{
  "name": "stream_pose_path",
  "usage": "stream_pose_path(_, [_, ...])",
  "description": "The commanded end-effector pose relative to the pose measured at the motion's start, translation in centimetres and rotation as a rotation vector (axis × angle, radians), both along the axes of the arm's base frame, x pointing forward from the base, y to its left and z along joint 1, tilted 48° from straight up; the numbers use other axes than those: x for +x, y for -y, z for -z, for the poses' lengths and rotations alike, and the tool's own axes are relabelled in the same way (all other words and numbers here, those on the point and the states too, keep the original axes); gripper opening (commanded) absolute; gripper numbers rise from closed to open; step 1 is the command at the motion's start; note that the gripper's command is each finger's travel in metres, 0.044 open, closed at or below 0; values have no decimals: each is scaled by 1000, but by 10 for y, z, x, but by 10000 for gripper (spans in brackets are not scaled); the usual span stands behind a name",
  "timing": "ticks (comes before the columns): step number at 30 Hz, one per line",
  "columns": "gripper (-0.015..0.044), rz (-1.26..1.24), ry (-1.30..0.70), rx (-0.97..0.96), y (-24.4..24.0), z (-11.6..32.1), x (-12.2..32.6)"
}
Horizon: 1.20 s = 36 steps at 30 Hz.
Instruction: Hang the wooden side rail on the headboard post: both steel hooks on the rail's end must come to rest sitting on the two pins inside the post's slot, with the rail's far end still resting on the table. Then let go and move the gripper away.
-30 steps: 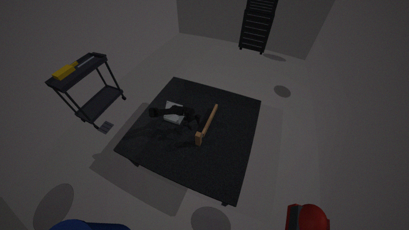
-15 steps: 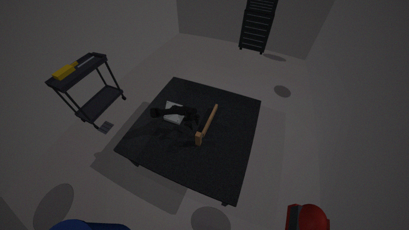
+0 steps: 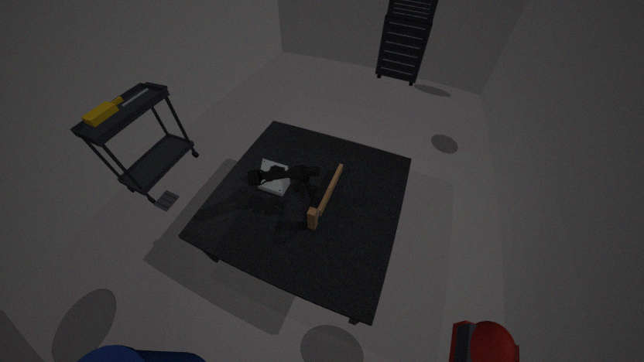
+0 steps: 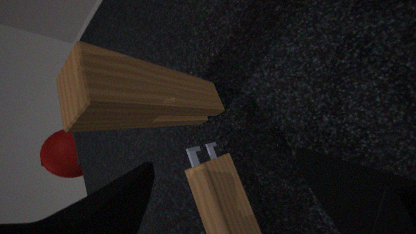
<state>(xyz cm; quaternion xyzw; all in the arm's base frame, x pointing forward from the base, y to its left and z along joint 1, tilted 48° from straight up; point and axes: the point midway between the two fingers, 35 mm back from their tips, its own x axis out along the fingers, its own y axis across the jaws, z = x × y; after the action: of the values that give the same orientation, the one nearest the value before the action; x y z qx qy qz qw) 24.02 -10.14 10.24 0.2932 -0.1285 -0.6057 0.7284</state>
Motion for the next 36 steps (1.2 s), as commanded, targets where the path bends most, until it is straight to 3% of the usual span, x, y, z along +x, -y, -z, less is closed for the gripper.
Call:
stream_pose_path(1, [440,-51,-440,-172,-4,3,5])
stream_pose_path(6, [440,-92,-869,-343,-9,6,12])
stream_pose_path(9, [440,-100,-1000,-403,-11,5,15])
stream_pose_path(36, [440,-100,-1009,-408,-11,5,15])
